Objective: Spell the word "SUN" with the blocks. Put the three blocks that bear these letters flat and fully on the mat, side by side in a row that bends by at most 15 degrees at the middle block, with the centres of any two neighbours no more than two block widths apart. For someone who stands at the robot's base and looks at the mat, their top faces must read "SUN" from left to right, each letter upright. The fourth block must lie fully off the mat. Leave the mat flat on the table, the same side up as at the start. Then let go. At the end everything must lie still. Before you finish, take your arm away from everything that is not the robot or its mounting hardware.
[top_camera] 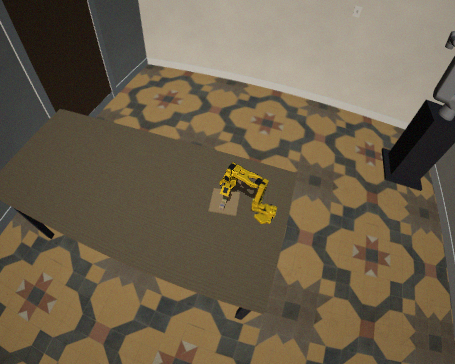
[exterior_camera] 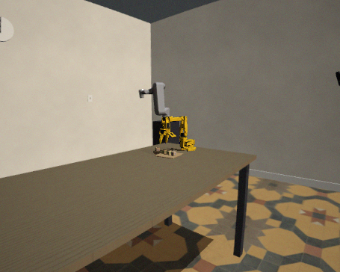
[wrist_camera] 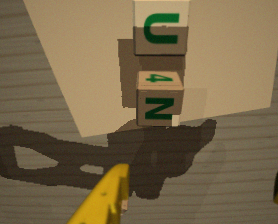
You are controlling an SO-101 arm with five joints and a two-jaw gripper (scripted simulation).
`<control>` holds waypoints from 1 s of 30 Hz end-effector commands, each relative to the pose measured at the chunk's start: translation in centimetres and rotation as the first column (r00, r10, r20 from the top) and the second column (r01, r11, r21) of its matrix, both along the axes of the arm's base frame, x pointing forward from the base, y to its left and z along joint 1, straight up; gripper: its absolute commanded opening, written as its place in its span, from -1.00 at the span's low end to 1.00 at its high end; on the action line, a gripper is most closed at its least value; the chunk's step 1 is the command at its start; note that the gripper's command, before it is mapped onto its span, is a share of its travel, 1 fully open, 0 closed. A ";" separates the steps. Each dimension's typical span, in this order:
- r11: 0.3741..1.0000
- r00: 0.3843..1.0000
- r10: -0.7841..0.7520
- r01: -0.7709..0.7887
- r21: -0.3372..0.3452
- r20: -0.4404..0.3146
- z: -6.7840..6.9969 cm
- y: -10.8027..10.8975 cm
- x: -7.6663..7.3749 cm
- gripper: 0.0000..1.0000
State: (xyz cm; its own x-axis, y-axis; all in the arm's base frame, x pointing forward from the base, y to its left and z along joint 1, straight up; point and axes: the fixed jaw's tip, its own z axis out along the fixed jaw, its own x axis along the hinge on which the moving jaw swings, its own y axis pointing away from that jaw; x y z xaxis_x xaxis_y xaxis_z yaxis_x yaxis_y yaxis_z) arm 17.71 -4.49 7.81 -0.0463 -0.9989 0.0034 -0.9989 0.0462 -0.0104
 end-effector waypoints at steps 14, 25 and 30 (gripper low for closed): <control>0.965 0.956 -0.261 0.261 0.013 0.133 2.3 1.0 -0.2 -0.34; 0.842 0.822 -0.538 0.532 0.089 0.187 3.4 2.1 -1.1 -0.34; 0.725 0.697 -0.688 0.671 0.155 0.200 4.0 2.7 -1.7 -0.34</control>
